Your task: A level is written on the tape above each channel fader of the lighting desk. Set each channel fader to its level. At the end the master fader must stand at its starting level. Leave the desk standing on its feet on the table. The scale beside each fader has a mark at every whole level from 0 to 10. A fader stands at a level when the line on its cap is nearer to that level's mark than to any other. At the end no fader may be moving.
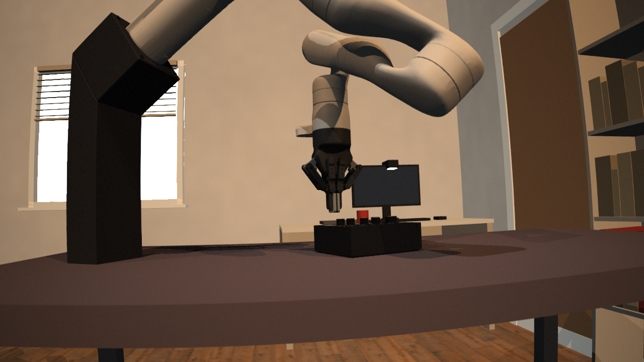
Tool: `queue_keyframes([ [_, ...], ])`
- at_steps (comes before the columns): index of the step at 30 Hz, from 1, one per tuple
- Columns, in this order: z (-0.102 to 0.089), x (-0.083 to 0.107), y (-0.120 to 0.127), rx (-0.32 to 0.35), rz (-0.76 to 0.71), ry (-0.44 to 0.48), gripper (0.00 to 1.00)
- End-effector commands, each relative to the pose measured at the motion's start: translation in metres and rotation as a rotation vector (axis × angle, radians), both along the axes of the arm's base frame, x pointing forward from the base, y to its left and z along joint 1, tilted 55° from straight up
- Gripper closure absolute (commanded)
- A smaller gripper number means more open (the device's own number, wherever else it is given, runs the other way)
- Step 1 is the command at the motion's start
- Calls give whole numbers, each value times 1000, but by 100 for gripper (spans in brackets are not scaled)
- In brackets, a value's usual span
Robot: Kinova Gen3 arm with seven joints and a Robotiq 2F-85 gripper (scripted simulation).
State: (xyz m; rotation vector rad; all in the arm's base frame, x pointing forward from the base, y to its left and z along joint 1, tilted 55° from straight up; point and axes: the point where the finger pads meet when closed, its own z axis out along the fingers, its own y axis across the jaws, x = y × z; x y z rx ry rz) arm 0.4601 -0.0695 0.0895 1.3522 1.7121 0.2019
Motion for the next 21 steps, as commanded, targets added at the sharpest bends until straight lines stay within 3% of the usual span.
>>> queue_keyframes([
  [1, 0, 1, -2, 0, -3, 0, 100],
  [21, -3, 4, -4, 0, -3, 0, 100],
])
